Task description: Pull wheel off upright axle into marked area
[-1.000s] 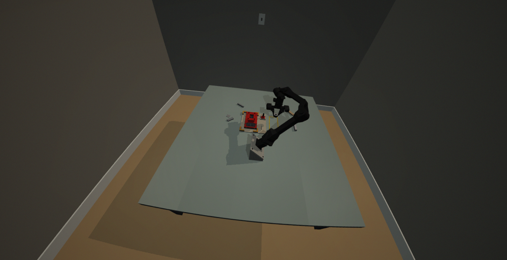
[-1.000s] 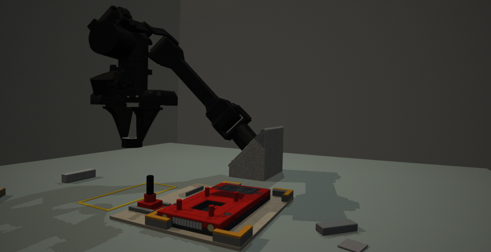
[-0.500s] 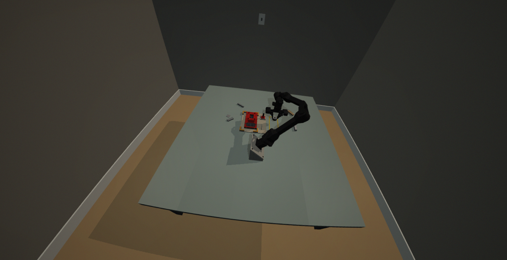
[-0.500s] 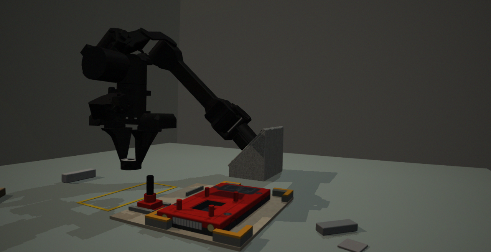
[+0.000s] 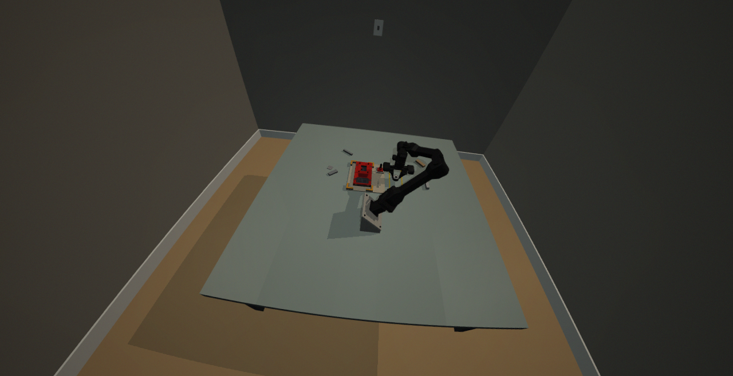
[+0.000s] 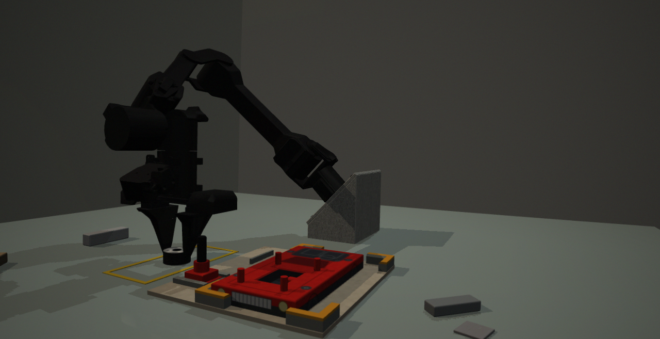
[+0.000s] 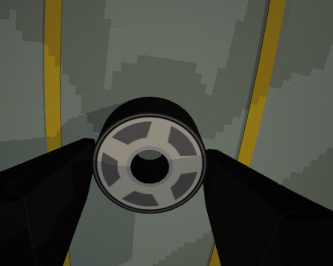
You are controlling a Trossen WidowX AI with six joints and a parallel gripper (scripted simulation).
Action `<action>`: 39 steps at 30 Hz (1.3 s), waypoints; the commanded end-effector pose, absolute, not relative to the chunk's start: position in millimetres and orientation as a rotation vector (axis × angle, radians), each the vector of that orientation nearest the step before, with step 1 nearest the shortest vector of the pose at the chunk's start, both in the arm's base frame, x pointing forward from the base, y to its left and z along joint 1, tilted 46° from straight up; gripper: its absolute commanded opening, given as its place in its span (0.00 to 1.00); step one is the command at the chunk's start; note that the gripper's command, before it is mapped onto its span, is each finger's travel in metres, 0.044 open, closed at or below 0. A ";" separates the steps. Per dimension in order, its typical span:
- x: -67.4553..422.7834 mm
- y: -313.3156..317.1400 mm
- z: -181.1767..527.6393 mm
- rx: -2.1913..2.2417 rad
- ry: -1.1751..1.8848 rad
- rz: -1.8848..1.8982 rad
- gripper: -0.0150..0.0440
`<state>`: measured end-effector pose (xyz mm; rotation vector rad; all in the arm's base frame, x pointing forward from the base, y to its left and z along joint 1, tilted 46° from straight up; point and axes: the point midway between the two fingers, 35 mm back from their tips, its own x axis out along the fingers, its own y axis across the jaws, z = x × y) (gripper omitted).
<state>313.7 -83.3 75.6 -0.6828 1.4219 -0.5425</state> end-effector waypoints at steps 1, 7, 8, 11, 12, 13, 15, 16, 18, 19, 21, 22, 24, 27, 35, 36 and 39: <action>313.6 -83.3 75.7 -0.682 1.422 -0.543 0.34; 313.6 -83.3 75.7 -0.682 1.422 -0.543 0.61; 313.6 -83.3 75.7 -0.682 1.422 -0.543 0.65; 313.7 -78.8 79.6 -0.682 1.423 -0.542 0.76; 313.7 -74.7 83.3 -0.682 1.423 -0.542 0.76; 313.5 -69.5 88.0 -0.682 1.424 -0.541 0.76; 312.1 -56.4 100.5 -0.683 1.425 -0.541 0.76; 311.0 -50.1 106.9 -0.685 1.425 -0.542 0.76; 309.0 -41.6 115.9 -0.687 1.425 -0.543 0.76; 308.7 -40.5 117.1 -0.687 1.425 -0.543 0.76; 308.7 -40.5 117.1 -0.687 1.425 -0.543 0.76; 309.6 -43.9 110.4 -0.691 1.420 -0.535 0.81; 297.6 -32.7 111.3 -0.687 1.423 -0.530 0.90; 268.0 -11.0 114.2 -0.682 1.428 -0.526 1.00; 222.2 9.5 120.3 -0.688 1.431 -0.540 1.00; 222.2 9.5 120.3 -0.688 1.431 -0.540 1.00; 222.2 9.5 120.3 -0.688 1.431 -0.540 1.00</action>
